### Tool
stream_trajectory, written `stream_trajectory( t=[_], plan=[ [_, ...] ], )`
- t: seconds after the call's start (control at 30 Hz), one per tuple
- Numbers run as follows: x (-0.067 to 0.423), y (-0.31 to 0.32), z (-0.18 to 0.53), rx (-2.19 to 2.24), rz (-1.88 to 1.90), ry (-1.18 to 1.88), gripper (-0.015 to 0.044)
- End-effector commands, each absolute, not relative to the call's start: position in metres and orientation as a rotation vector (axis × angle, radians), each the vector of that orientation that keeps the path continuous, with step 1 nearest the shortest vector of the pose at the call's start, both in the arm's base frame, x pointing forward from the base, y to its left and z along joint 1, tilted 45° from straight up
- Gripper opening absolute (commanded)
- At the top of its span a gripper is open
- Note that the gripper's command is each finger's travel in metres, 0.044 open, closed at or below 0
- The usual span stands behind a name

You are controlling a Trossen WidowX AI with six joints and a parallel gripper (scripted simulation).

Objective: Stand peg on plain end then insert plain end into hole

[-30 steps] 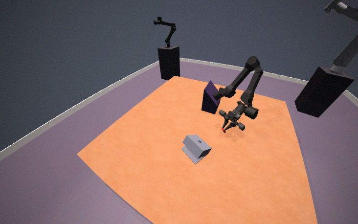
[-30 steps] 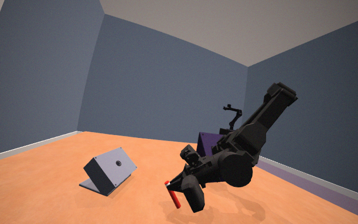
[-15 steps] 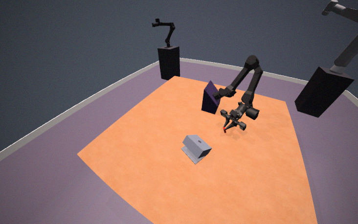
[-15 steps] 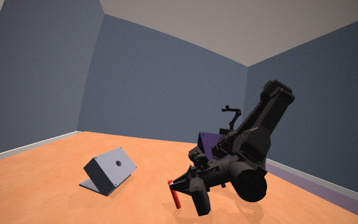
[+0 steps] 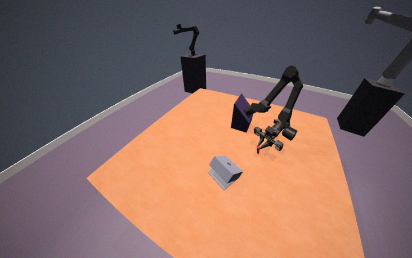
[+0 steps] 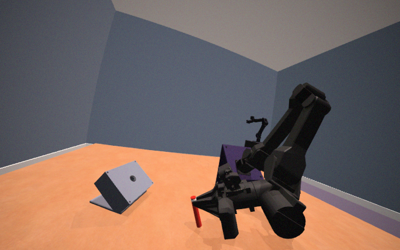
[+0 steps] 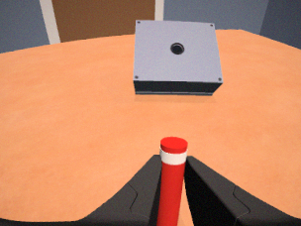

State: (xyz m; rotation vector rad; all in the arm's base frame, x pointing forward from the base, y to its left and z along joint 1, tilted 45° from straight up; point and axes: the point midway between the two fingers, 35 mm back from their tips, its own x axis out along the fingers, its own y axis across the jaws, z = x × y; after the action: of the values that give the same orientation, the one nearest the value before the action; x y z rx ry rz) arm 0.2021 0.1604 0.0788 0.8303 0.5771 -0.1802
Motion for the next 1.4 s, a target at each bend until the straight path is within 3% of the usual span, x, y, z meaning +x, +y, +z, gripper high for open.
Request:
stream_trajectory(
  t=[0.0,0.63,1.37],
  plan=[
    [0.200,0.161,0.079,0.824,-0.200,0.536,0.0049],
    [0.188,0.165,0.081,0.799,-0.266,0.382,0.0049],
    [0.187,0.168,0.078,0.797,-0.252,0.413,0.0049]
  ],
)
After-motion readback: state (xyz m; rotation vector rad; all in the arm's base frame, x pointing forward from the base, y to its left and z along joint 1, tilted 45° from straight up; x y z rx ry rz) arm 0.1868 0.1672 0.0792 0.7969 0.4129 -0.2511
